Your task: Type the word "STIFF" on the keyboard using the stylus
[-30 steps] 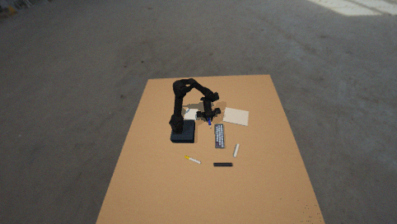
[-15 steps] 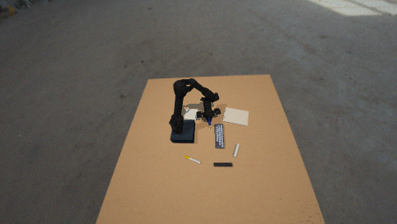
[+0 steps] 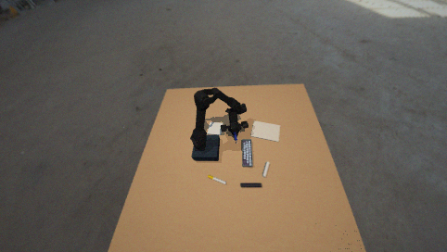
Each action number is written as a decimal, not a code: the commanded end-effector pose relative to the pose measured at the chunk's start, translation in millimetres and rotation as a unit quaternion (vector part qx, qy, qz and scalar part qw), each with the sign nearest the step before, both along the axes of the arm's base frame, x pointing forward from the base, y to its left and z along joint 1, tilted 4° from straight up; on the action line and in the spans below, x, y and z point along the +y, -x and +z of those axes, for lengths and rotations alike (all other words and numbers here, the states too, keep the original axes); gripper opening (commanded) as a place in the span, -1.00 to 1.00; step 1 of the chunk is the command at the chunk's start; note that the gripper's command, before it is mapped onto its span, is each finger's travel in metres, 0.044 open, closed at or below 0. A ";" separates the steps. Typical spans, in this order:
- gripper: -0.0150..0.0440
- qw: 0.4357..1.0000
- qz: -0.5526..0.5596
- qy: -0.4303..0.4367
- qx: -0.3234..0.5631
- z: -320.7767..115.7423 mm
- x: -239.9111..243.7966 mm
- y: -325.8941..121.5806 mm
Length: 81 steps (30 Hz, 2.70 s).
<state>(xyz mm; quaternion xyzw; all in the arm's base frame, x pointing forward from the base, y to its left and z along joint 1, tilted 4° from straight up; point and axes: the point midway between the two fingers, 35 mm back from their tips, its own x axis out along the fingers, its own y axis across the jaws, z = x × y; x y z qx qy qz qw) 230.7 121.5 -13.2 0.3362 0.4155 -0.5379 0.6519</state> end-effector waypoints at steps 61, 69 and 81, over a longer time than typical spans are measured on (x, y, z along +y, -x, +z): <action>-0.49 0.636 0.620 0.144 0.436 63.4 -53.8 -52.4; -0.49 0.520 0.678 0.140 0.501 68.2 -62.3 -59.8; -0.49 0.327 0.736 0.115 0.582 75.5 -74.9 -70.8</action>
